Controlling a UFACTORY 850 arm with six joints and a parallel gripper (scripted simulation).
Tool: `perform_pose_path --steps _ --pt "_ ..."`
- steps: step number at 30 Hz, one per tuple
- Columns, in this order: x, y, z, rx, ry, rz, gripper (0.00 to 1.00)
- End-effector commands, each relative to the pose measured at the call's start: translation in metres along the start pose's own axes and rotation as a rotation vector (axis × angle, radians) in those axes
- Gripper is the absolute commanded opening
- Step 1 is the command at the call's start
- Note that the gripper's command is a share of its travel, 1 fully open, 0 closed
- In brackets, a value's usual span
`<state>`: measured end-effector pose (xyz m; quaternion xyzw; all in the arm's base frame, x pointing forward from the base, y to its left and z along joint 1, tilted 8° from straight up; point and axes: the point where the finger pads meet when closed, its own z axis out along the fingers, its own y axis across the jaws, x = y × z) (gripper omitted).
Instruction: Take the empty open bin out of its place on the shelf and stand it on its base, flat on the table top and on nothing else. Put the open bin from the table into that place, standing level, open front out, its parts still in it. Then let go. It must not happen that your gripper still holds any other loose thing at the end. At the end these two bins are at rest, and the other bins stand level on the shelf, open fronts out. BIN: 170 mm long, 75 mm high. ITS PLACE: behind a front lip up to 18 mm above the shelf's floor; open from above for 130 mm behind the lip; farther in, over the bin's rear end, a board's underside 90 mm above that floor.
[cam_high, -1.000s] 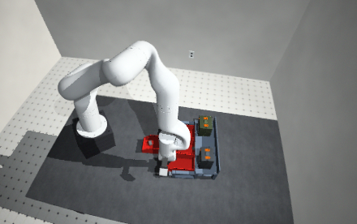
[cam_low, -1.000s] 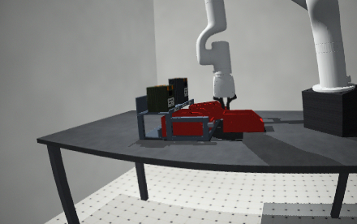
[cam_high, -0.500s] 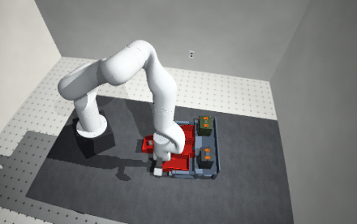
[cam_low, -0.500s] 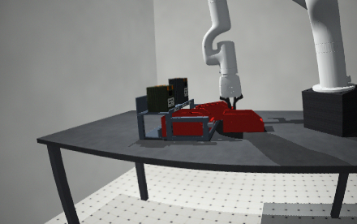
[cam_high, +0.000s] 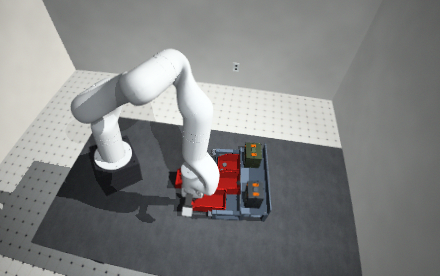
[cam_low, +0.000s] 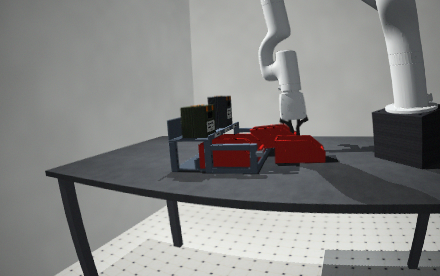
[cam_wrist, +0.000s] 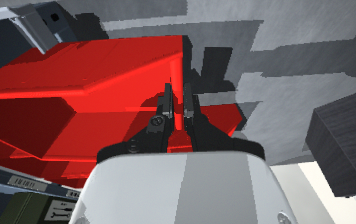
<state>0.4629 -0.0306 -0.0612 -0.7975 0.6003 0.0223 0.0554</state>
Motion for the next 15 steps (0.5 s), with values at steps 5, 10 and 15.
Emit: perform_pose_path --steps 5,10,15 --pt "0.000 0.017 0.001 0.059 0.023 -0.003 0.00" --pt "0.000 0.026 0.001 0.059 0.023 -0.003 0.00" --pt "0.000 0.033 0.002 0.059 0.023 -0.003 0.00"
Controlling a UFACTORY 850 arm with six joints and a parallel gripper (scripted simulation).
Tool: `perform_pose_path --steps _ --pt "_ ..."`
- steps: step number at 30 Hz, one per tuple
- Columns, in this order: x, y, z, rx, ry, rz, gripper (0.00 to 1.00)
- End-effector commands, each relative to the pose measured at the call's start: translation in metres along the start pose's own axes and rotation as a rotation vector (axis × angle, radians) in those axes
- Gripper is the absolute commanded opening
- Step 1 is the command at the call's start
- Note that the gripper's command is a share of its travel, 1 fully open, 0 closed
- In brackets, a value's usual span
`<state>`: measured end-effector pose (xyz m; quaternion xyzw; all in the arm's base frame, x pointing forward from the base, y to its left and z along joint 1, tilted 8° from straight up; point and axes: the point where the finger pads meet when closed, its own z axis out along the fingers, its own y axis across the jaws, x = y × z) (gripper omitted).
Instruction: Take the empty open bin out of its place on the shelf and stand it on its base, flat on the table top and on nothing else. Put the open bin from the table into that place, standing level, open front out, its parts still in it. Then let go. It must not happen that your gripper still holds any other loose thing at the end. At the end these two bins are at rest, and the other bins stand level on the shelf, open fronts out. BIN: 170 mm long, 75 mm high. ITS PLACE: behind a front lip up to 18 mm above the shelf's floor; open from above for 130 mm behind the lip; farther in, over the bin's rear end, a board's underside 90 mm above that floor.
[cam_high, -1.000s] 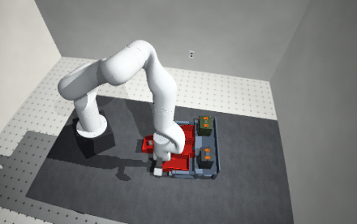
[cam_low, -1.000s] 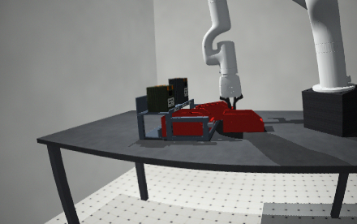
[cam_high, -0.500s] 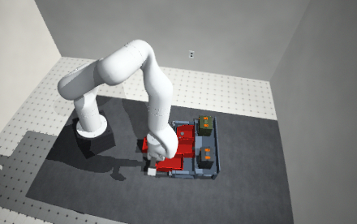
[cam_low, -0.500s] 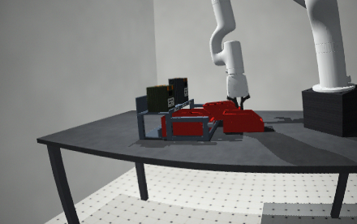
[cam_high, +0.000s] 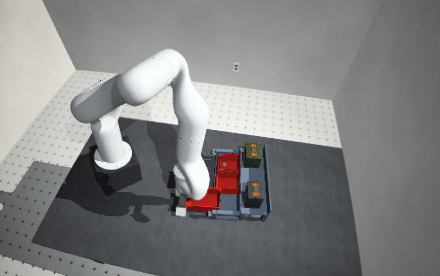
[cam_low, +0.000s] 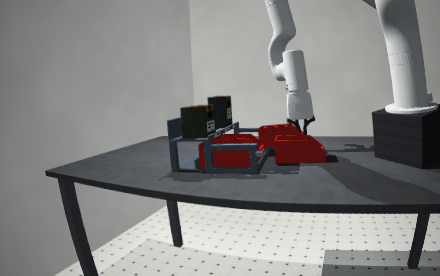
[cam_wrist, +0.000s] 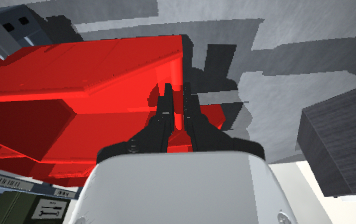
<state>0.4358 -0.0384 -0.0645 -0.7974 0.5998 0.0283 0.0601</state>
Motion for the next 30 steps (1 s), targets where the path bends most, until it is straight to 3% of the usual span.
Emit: perform_pose_path --steps 1,30 --pt "0.0001 0.0048 0.0001 0.058 0.038 -0.003 0.00" --pt "0.0001 0.0093 0.0003 0.058 0.038 -0.003 0.00"
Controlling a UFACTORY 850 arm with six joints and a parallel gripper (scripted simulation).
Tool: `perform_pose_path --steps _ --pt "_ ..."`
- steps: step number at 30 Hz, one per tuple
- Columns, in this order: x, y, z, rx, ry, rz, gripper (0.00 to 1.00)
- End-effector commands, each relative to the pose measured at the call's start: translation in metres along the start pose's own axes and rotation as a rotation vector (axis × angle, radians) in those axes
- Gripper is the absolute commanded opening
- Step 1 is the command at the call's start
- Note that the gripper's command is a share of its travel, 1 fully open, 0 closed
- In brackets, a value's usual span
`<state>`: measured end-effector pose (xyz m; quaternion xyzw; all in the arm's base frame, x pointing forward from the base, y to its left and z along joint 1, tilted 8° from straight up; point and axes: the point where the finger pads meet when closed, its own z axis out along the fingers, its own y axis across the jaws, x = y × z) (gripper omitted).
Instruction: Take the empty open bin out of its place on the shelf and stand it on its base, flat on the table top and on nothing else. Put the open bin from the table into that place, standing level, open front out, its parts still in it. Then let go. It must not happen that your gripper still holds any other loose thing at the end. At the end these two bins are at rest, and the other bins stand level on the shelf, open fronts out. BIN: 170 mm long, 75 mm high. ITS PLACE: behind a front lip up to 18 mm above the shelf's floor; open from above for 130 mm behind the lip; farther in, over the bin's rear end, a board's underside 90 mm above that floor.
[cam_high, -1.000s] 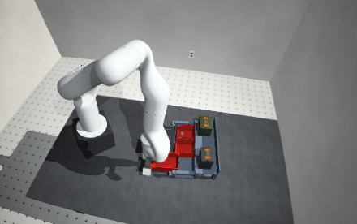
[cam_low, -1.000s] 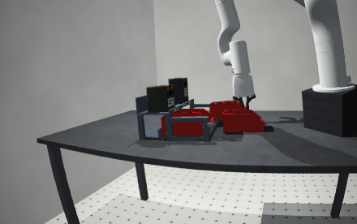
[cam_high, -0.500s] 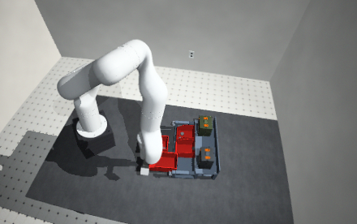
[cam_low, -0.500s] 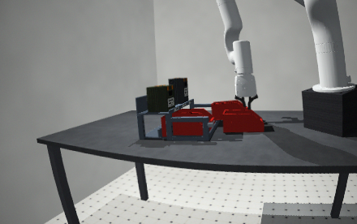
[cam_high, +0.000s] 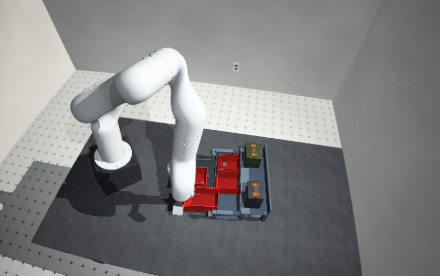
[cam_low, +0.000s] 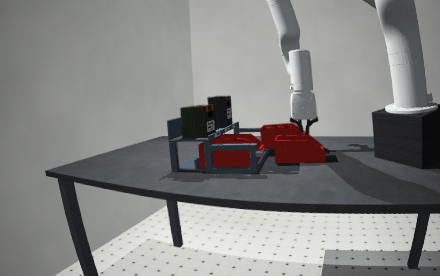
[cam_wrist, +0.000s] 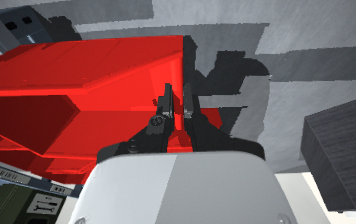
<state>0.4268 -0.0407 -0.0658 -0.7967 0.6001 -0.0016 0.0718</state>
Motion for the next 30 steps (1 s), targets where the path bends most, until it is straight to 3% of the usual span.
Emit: perform_pose_path --steps 1,30 --pt "0.000 0.000 0.000 0.004 0.004 0.000 0.00" --pt "0.000 0.030 0.000 0.004 0.004 0.000 0.00"
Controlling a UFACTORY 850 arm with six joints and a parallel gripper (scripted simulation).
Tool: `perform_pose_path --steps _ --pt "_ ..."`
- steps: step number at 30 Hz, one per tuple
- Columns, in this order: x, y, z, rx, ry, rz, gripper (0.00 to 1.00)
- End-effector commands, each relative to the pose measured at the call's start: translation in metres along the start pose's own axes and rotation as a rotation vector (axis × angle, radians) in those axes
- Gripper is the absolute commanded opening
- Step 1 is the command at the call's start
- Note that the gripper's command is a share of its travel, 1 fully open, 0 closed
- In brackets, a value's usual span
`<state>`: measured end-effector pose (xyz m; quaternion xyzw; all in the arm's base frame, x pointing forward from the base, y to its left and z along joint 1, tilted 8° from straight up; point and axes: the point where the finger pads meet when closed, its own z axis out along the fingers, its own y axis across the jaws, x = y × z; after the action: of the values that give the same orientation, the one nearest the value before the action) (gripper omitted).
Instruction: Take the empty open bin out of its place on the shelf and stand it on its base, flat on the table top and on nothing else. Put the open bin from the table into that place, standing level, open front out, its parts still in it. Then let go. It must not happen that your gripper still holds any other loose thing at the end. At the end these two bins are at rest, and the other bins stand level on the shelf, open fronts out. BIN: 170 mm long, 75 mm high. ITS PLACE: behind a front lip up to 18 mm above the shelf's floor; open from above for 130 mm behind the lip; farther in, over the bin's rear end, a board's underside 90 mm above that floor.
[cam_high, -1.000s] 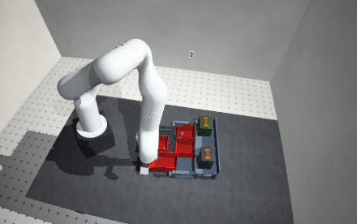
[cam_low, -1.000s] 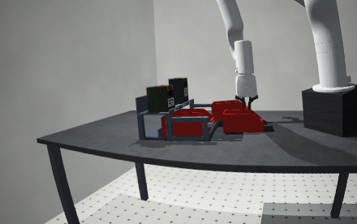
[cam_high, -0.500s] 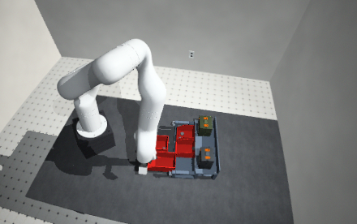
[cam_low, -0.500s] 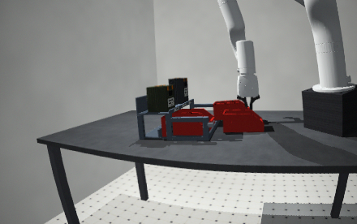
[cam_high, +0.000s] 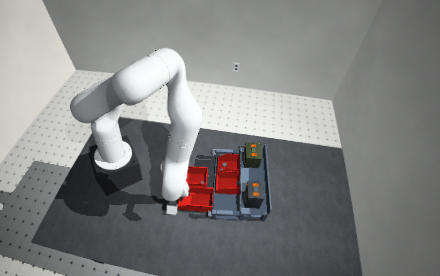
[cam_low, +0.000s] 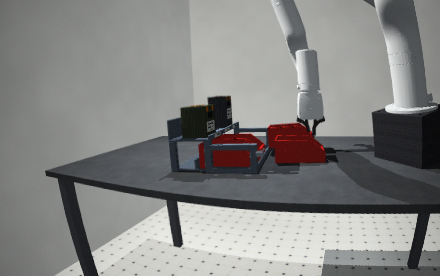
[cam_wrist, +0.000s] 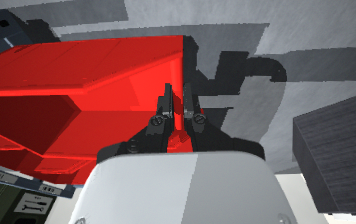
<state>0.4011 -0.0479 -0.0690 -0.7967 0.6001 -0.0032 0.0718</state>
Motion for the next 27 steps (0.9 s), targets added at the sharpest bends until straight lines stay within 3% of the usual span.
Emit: perform_pose_path --steps 1,27 --pt "0.0003 0.0044 -0.0003 0.002 0.002 0.000 0.00" --pt "0.0003 0.0079 -0.0002 0.002 0.002 0.000 0.00"
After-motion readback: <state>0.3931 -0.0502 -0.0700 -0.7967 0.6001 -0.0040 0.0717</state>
